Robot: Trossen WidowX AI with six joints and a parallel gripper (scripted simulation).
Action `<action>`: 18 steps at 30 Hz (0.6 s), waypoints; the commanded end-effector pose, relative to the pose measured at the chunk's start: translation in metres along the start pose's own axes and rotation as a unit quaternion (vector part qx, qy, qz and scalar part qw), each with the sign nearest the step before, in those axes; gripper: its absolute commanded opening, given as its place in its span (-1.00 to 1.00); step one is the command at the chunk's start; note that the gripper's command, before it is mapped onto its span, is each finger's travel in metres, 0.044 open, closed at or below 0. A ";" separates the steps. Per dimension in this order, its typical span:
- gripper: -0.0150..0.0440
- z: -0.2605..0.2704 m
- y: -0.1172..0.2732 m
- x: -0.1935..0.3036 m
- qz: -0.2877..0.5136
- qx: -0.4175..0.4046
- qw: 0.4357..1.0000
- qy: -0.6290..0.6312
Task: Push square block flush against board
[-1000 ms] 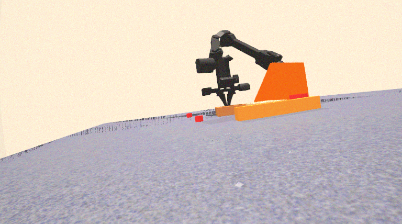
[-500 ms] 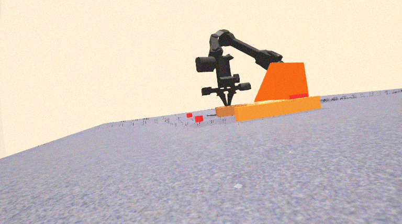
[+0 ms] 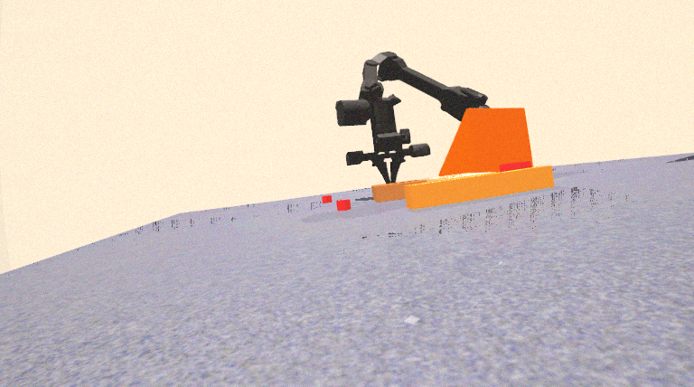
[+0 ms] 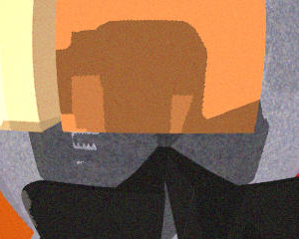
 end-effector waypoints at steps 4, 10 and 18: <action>-0.49 0.000 -0.001 0.012 0.000 -0.003 1.000 0.004; -0.49 -0.002 -0.001 0.021 0.000 -0.003 1.000 0.004; -0.49 -0.004 -0.001 0.034 0.001 -0.003 1.000 0.004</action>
Point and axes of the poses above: the point midway between the two fingers, 35 mm back from their tips, its own y axis back along the fingers, its own z axis across the jaws, x = y × z, the point moved 6 cm from there along y, back along the fingers, and after that the axes turned 13 degrees about -y, right-handed, at the moved point
